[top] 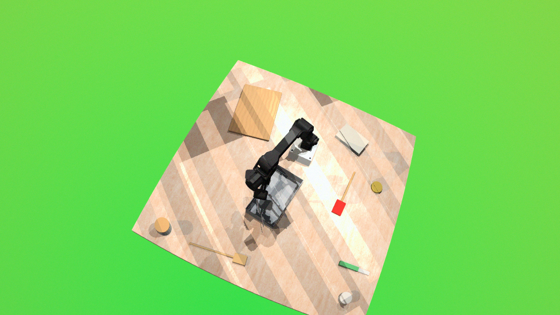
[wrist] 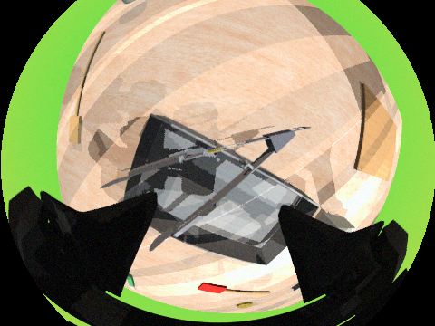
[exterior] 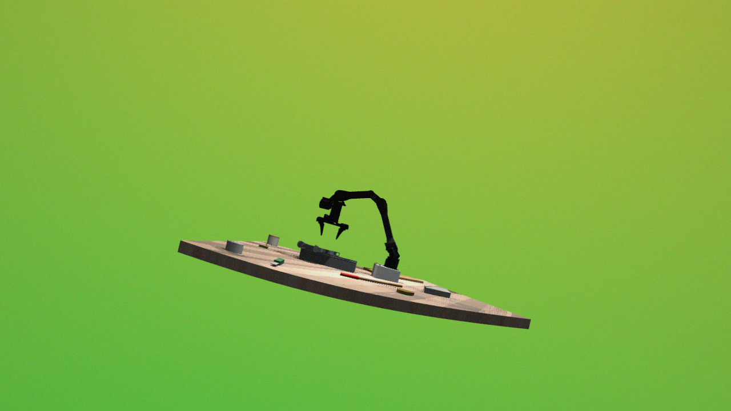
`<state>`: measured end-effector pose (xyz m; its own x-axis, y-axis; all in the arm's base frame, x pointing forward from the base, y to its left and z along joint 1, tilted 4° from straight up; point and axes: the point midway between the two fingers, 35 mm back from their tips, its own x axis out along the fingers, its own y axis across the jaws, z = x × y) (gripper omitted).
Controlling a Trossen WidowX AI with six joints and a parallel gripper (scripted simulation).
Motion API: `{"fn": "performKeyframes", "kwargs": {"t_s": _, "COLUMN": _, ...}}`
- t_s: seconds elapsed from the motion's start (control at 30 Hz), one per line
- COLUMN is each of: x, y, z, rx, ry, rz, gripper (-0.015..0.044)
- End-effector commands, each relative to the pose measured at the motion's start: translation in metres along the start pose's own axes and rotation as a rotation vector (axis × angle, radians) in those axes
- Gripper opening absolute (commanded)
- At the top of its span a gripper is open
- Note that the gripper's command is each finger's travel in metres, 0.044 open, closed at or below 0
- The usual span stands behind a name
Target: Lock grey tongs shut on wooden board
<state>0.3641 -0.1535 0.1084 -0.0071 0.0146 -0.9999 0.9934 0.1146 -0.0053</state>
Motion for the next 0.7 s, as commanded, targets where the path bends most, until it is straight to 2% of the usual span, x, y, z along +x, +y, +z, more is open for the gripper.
{"fn": "performKeyframes", "kwargs": {"t_s": 0.0, "x": 0.009, "y": -0.003, "z": 0.002, "rx": -0.703, "ry": 0.003, "rz": -0.005, "gripper": 0.0440}}
{"fn": "performKeyframes", "kwargs": {"t_s": 0.1, "x": 0.011, "y": -0.004, "z": 0.003, "rx": -0.993, "ry": 0.005, "rz": -0.006, "gripper": 0.0440}}
{"fn": "performKeyframes", "kwargs": {"t_s": 0.67, "x": 0.022, "y": -0.008, "z": 0.005, "rx": -1.889, "ry": 0.012, "rz": -0.006, "gripper": 0.0440}}
